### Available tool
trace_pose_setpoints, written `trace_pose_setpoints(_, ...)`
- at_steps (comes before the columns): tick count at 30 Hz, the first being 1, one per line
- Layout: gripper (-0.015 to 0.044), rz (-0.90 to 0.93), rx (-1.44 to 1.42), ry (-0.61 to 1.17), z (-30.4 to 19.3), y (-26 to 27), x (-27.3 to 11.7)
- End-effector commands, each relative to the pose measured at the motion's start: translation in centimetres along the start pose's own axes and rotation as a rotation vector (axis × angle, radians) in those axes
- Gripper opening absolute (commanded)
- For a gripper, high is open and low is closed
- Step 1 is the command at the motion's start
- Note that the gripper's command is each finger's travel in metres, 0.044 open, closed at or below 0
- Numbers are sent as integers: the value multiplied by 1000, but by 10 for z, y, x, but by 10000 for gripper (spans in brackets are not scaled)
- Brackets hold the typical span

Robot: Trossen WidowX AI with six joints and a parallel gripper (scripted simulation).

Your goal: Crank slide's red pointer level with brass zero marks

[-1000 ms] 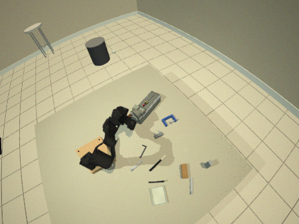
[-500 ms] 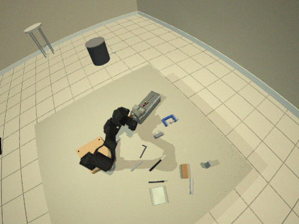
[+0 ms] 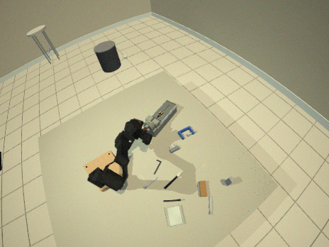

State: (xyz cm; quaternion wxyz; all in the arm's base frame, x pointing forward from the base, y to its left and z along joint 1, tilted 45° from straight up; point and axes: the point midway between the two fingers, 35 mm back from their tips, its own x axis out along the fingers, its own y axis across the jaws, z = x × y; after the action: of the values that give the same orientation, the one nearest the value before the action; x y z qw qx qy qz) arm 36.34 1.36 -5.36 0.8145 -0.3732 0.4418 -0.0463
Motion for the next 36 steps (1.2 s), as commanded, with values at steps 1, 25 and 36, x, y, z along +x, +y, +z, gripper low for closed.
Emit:
trace_pose_setpoints(1, 0, -22, 12, 6, -2, -9, 2)
trace_pose_setpoints(25, 0, -22, 11, 6, -7, -17, 7)
trace_pose_setpoints(36, 0, -22, 11, 6, -13, -21, 13)
